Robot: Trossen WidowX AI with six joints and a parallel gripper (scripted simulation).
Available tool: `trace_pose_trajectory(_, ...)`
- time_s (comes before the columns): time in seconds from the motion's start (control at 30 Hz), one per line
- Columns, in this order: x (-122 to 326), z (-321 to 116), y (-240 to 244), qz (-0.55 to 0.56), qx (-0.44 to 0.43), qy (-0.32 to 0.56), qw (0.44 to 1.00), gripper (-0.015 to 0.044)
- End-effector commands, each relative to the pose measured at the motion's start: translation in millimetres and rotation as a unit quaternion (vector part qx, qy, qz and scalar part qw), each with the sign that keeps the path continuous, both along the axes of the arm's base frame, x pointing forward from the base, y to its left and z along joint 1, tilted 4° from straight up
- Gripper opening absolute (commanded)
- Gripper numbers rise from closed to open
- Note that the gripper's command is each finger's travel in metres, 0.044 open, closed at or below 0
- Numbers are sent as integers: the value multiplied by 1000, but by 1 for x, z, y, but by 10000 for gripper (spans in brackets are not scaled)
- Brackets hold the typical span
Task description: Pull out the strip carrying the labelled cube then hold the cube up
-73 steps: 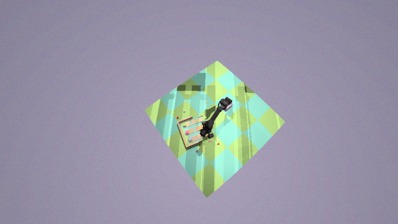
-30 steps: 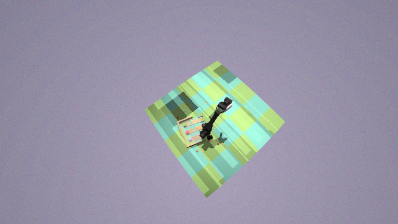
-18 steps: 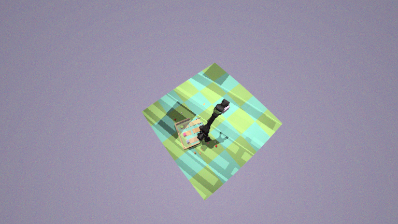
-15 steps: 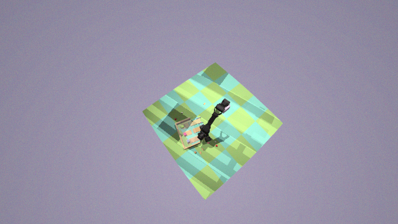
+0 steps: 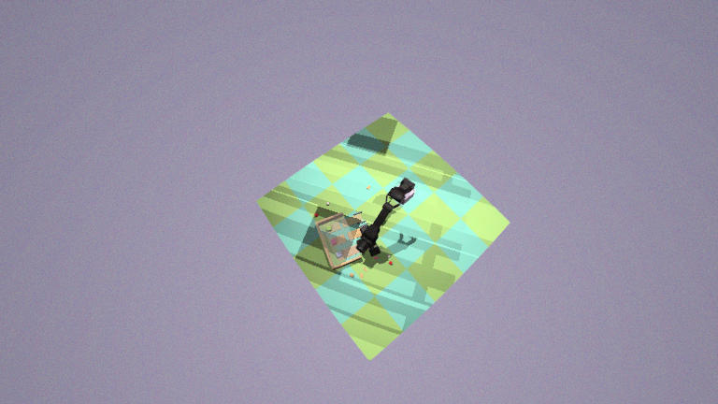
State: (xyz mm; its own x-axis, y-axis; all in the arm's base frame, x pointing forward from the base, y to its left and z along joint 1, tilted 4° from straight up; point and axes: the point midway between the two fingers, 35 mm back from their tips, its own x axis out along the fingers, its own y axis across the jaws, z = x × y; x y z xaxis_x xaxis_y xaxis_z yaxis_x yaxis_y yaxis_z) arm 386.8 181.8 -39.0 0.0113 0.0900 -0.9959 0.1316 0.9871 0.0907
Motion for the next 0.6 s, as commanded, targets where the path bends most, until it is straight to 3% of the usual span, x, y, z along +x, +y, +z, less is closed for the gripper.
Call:
trace_pose_trajectory(0.0, 0, -1, -1, -2, -2, -1, 1000, 0)
trace_pose_trajectory(0.57, 0, -3, -1, -2, -2, -1, 1000, 0)
